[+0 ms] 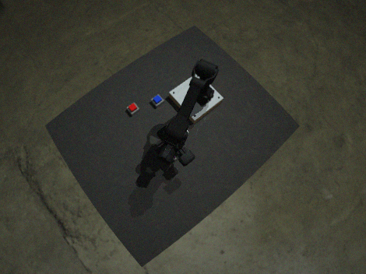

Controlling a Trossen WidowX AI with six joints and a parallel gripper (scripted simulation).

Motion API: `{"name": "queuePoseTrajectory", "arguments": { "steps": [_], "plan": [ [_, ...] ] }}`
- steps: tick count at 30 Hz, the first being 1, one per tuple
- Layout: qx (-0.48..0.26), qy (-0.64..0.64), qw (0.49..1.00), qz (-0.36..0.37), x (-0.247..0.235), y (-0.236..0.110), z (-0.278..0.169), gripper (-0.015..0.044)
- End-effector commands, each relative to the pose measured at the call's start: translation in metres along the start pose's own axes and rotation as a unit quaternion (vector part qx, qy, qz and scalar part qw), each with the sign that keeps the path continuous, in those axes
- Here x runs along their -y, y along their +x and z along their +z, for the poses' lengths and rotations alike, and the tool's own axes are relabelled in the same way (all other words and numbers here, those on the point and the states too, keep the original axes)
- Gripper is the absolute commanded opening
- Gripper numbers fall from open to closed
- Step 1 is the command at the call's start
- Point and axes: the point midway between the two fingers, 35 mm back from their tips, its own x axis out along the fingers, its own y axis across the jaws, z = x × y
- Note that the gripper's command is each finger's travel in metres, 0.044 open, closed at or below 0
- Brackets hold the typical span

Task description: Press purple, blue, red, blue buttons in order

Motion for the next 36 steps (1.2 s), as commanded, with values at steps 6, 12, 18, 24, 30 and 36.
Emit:
{"name": "queuePoseTrajectory", "arguments": {
  "steps": [6, 12, 18, 24, 30, 36],
  "plan": [
    [0.002, -0.002, 1.0, -0.003, 0.001, 0.002, 0.0, 0.002],
    [0.002, -0.002, 1.0, -0.003, 0.001, 0.004, 0.0, 0.002],
    [0.002, -0.002, 1.0, -0.003, 0.001, 0.014, 0.0, 0.002],
    [0.002, -0.002, 1.0, -0.003, 0.001, 0.024, 0.0, 0.002],
    [0.001, -0.002, 1.0, -0.003, 0.001, 0.033, 0.0, 0.002],
    [0.001, -0.002, 1.0, -0.003, 0.001, 0.034, 0.0, 0.002]
  ]
}}
